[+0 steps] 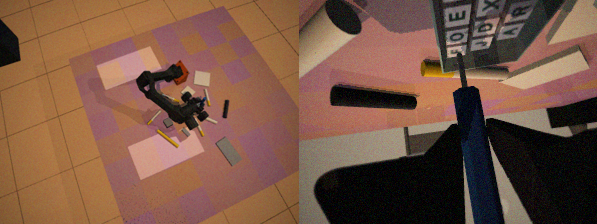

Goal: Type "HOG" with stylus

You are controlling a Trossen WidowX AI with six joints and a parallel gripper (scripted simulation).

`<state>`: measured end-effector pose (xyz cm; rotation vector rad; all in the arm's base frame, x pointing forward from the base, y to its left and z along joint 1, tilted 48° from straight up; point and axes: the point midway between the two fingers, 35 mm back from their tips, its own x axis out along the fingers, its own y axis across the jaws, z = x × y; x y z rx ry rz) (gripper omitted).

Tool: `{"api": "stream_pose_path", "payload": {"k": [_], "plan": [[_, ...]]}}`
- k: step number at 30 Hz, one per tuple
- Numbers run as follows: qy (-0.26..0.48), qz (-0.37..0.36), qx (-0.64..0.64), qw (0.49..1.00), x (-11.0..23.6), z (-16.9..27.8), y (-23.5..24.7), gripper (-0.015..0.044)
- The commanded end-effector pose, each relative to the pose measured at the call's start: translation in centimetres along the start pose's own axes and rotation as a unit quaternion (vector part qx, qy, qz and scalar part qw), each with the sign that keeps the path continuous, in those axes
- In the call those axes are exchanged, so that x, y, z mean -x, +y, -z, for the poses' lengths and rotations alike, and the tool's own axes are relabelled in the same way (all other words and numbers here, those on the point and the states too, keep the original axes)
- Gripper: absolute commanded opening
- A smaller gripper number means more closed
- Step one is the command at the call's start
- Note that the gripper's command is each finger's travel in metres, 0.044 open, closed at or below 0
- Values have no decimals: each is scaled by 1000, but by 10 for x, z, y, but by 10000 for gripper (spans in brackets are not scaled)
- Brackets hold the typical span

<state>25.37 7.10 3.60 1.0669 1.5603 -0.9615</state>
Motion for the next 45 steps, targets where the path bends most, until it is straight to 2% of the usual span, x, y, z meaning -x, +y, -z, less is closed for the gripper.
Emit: {"api": "stream_pose_path", "payload": {"k": [1, 45], "plan": [[-1, 1, 1, 1000, -2, -3, 0, 81], [-2, 1, 1, 1000, -7, -12, 0, 81]]}}
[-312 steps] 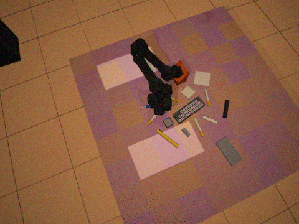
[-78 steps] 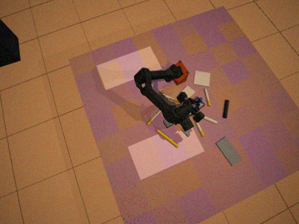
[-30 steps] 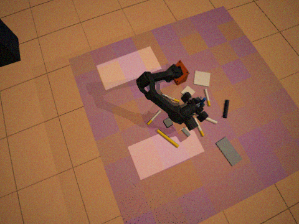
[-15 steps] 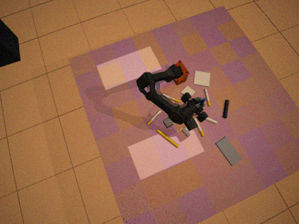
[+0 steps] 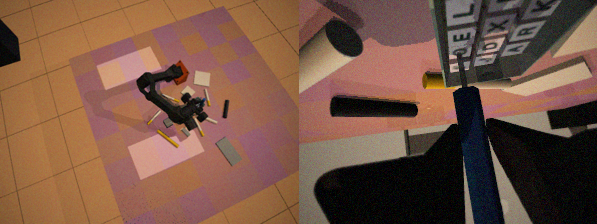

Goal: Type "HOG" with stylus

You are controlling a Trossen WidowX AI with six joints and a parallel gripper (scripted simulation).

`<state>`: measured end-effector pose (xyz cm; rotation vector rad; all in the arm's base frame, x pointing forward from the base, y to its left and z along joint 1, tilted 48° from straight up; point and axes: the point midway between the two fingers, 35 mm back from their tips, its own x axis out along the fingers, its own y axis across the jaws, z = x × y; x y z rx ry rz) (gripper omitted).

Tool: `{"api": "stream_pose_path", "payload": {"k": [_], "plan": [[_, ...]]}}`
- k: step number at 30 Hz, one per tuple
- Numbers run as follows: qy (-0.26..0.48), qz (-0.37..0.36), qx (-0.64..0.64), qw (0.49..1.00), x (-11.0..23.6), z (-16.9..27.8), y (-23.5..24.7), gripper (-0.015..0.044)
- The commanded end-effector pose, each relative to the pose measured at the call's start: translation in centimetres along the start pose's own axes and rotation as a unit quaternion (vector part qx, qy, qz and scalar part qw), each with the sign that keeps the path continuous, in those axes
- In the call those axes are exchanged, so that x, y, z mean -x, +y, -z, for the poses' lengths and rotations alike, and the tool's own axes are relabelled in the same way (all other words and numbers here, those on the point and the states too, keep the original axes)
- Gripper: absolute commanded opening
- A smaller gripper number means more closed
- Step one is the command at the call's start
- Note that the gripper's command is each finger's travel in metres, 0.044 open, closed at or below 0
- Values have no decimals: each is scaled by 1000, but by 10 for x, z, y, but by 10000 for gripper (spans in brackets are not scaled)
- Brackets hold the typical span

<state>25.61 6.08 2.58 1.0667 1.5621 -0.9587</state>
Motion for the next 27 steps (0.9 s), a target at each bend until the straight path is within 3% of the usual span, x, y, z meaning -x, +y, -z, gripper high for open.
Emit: {"api": "stream_pose_path", "payload": {"k": [1, 9, 17, 20, 23, 27], "plan": [[-2, 1, 0, 1000, 1, 2, 0, 81], [-2, 1, 0, 1000, 18, 31, 0, 81], [-4, 2, 2, 1000, 17, 29, 0, 85], [-4, 2, 2, 1000, 17, 29, 0, 65], [-4, 1, 2, 1000, 23, 26, -1, 0], [-5, 1, 1, 1000, 42, 14, -5, 0]]}}
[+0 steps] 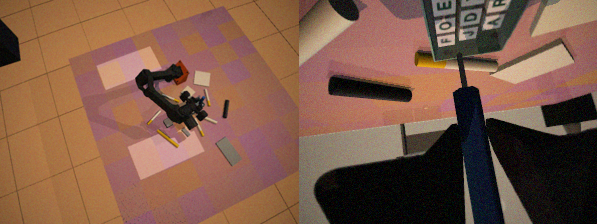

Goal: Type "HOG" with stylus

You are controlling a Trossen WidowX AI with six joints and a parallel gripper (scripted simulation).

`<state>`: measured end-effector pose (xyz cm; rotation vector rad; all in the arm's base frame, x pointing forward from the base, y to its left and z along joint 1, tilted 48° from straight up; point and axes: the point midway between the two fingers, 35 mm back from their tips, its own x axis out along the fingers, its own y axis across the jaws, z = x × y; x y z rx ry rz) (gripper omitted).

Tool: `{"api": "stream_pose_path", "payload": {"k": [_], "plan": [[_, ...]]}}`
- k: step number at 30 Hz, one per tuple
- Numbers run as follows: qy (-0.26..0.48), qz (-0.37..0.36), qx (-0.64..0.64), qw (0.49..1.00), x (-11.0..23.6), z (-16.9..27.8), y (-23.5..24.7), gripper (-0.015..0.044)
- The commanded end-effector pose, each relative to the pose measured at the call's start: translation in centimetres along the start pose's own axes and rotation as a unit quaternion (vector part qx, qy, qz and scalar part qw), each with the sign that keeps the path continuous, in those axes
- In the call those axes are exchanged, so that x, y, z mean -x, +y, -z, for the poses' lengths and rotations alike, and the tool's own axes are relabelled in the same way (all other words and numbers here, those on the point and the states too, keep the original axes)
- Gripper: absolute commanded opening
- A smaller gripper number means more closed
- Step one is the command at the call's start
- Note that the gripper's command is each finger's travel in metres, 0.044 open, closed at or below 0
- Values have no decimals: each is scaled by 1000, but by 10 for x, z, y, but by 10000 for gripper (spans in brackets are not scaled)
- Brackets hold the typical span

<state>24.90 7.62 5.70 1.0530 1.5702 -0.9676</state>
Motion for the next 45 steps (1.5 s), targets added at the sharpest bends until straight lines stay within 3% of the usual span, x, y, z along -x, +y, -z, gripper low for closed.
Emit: {"api": "stream_pose_path", "payload": {"k": [1, 14, 32, 35, 45], "plan": [[-3, -6, 0, 1000, 22, -12, -3, 0], [-3, -7, -1, 1000, 91, -47, -37, 0], [-4, -7, -1, 1000, 81, -64, -38, 0], [-4, -7, -1, 1000, 81, -66, -38, 79], [-4, -7, -1, 1000, 79, -69, -38, 81]]}}
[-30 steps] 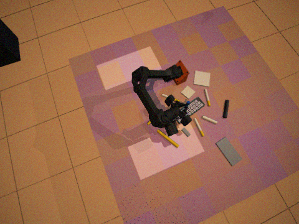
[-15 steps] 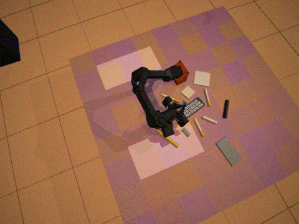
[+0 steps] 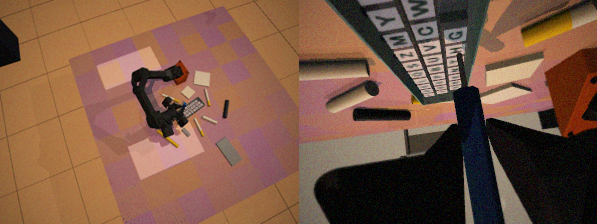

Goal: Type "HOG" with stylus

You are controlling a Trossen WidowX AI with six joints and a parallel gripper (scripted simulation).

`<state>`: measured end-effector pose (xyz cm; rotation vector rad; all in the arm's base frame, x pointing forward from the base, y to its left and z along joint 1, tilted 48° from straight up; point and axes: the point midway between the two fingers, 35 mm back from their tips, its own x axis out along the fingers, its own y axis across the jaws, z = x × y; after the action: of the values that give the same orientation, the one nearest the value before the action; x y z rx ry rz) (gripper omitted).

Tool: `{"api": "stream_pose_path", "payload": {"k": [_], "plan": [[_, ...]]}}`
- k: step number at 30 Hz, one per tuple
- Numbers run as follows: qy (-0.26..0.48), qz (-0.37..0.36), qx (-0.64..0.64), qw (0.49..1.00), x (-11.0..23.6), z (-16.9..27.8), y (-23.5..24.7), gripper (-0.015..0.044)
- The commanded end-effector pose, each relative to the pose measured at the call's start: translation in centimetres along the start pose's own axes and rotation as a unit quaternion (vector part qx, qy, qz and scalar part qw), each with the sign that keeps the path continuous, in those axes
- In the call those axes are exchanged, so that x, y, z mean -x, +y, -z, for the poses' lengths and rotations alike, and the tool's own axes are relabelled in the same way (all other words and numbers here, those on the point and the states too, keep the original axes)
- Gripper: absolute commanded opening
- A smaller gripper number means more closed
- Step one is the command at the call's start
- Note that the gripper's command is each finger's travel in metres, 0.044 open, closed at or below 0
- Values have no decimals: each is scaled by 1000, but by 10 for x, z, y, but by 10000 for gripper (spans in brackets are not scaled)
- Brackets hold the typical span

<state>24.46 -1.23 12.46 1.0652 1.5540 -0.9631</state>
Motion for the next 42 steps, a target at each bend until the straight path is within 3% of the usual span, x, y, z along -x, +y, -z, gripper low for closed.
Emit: {"api": "stream_pose_path", "payload": {"k": [1, 42], "plan": [[-2, 1, 1, 1000, -1, -2, 0, 81], [-2, 1, 1, 1000, -8, -14, 0, 81]]}}
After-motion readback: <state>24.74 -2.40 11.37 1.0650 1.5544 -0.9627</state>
